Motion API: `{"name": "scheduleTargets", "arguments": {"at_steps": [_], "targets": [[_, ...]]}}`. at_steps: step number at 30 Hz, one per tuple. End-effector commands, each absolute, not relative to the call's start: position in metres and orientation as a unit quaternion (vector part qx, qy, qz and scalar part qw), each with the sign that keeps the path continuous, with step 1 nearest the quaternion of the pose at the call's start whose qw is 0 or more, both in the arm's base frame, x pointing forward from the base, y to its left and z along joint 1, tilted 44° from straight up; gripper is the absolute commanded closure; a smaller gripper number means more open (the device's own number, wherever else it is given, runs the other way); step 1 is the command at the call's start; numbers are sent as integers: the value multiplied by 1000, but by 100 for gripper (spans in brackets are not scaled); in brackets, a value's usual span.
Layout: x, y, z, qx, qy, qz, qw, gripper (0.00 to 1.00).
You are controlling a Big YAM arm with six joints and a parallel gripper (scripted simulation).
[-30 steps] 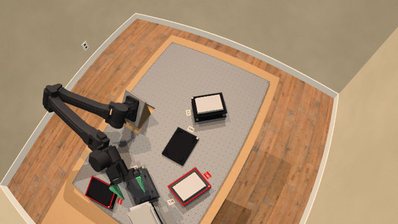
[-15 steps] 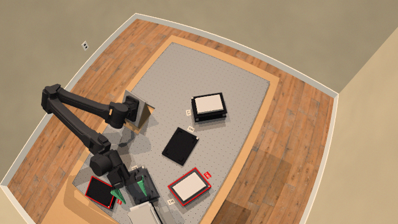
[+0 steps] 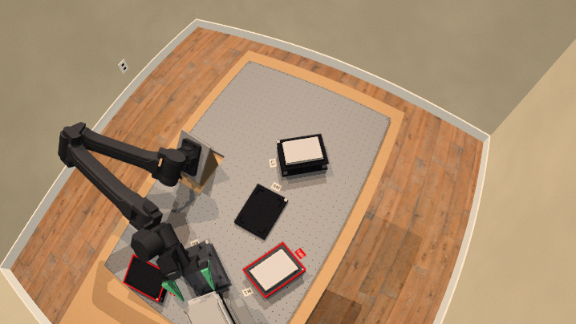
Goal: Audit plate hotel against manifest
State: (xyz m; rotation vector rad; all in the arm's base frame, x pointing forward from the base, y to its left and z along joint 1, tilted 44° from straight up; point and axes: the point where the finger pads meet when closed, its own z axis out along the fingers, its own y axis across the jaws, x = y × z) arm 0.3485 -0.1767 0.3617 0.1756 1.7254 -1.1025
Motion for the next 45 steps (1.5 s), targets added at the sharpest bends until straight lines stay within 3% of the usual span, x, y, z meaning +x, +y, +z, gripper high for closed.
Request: {"name": "scheduleTargets", "arguments": {"at_steps": [1,24,25,45], "targets": [[355,-184,374,76,713,-466,518,0],[367,-187,381,76,712,-461,524,0],[367,-187,381,76,712,-461,524,14],[367,-187,381,76,712,-461,524,14]]}}
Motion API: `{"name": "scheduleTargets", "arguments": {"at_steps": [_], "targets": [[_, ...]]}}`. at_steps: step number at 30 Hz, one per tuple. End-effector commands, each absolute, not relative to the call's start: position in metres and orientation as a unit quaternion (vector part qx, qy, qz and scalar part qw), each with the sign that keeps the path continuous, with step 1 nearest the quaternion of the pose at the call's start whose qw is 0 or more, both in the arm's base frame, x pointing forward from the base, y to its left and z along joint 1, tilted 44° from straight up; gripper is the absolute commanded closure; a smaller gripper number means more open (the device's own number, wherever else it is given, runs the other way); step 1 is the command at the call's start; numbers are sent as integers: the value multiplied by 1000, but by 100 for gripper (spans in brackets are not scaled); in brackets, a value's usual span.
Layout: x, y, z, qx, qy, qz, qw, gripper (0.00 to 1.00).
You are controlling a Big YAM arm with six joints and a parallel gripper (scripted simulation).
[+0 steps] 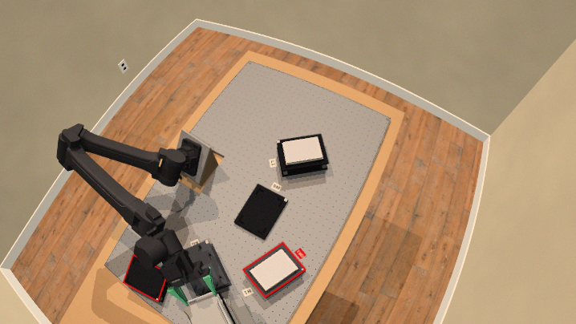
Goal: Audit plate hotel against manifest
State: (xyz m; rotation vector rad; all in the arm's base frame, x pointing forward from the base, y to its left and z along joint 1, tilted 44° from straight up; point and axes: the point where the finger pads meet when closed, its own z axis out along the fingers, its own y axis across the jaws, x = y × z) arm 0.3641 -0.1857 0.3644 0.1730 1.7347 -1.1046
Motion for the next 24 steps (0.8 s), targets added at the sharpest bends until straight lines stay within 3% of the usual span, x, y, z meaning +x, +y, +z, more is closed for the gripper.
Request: {"name": "scheduleTargets", "arguments": {"at_steps": [1,7,24], "targets": [[367,-187,381,76,712,-461,524,14],[364,-191,358,71,727,-464,500,14],[347,-172,359,68,721,-457,516,14]]}}
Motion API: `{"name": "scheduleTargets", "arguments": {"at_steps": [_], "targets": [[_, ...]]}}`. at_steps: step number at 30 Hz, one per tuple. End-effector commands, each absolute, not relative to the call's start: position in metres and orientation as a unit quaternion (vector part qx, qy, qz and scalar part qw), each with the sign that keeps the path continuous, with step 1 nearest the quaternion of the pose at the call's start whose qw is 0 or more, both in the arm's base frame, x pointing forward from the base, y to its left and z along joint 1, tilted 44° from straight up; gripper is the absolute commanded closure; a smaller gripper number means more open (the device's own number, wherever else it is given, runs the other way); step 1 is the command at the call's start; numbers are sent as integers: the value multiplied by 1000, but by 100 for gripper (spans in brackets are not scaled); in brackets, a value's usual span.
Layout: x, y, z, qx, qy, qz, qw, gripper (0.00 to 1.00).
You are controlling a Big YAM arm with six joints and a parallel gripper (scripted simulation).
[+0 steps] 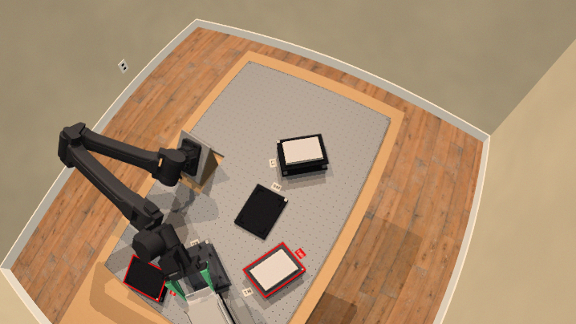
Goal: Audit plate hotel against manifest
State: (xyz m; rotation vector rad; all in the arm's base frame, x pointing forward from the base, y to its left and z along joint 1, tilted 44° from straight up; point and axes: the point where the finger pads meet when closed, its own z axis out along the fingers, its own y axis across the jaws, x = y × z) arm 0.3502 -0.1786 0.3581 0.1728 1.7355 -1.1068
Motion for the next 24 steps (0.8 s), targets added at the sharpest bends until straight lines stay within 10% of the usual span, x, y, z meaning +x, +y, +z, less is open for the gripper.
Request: {"name": "scheduleTargets", "arguments": {"at_steps": [1,24], "targets": [[346,-171,359,68,721,-457,516,14],[323,-159,349,70,722,-456,516,14]]}}
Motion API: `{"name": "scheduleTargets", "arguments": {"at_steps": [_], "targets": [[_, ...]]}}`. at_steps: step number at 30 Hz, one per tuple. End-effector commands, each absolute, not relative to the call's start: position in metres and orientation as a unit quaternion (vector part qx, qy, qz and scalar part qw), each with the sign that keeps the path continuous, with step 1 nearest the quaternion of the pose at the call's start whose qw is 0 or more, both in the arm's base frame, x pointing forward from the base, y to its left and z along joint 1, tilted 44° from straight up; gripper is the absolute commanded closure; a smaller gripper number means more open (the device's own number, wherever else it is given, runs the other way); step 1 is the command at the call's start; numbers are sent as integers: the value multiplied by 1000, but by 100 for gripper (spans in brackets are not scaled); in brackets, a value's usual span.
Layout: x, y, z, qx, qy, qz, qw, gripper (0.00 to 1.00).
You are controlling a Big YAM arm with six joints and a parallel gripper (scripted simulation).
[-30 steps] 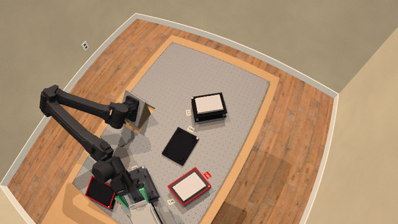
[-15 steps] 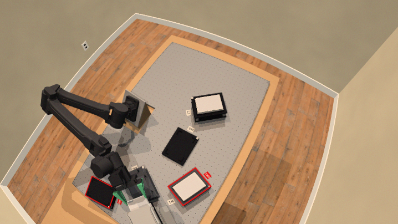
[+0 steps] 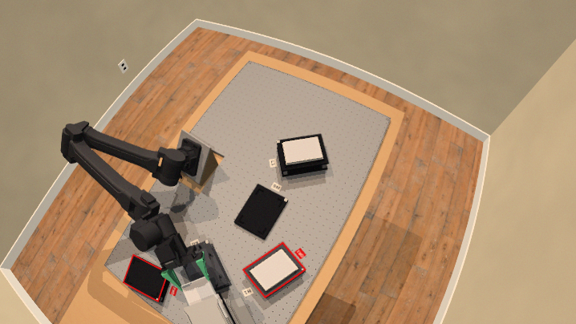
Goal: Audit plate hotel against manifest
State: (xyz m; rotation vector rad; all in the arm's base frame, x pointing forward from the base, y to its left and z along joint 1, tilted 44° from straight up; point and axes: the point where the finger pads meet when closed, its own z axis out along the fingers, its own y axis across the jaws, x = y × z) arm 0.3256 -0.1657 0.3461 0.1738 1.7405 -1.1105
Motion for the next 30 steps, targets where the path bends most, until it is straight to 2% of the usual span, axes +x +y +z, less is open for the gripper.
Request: {"name": "scheduleTargets", "arguments": {"at_steps": [1,30], "targets": [[323,-159,349,70,722,-456,516,14],[295,-144,336,71,722,-456,515,14]]}}
